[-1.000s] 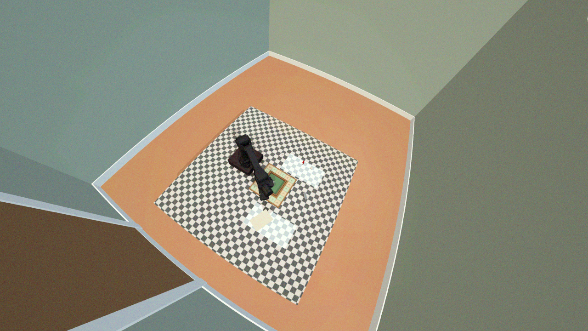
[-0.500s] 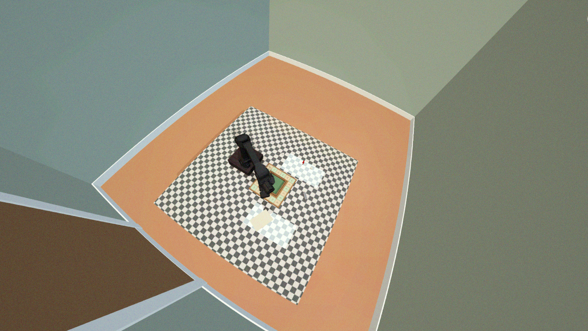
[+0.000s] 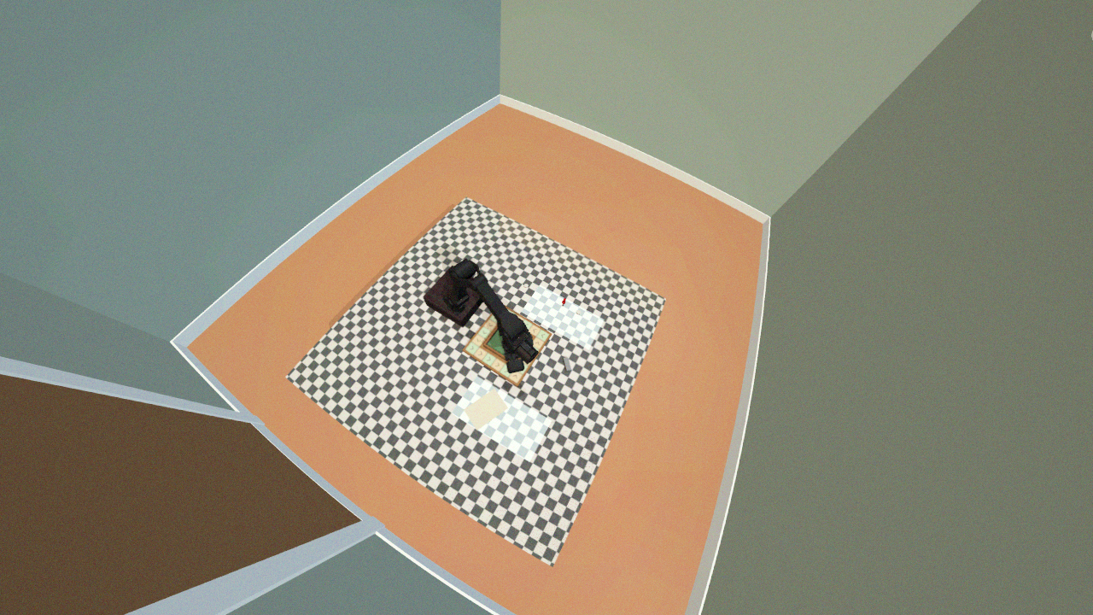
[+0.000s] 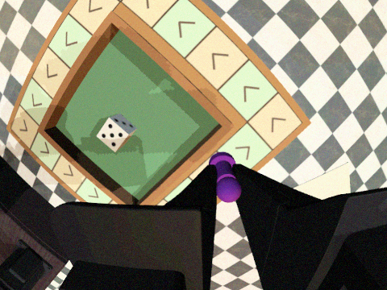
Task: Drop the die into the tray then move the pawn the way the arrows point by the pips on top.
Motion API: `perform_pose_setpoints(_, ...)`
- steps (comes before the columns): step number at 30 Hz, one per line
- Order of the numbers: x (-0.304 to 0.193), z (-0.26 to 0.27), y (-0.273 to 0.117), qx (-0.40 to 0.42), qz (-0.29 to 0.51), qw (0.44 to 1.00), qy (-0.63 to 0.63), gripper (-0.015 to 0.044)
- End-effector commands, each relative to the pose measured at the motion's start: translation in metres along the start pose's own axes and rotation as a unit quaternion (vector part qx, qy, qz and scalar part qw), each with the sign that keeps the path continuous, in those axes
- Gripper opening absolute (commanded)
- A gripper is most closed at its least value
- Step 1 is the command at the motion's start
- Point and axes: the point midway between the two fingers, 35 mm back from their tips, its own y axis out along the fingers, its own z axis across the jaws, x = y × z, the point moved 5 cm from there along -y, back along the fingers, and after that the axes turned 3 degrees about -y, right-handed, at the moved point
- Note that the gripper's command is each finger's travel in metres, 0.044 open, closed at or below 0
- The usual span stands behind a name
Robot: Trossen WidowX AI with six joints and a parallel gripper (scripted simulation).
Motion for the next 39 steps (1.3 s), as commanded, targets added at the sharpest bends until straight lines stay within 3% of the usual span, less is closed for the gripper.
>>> perform_pose_setpoints(1,0.02,-0.005,0.007,-0.005,0.0,1.0,0.0,0.0)
perform_pose_setpoints(10,0.072,-0.008,0.034,-0.008,-0.002,1.0,-0.005,0.0)
perform_pose_setpoints(20,0.073,-0.008,0.069,-0.007,-0.002,1.0,-0.005,0.0)
perform_pose_setpoints(36,0.073,-0.008,0.087,-0.007,-0.002,1.0,-0.005,0.0)
perform_pose_setpoints(39,0.073,-0.008,0.085,-0.005,-0.002,1.0,-0.007,0.0079)
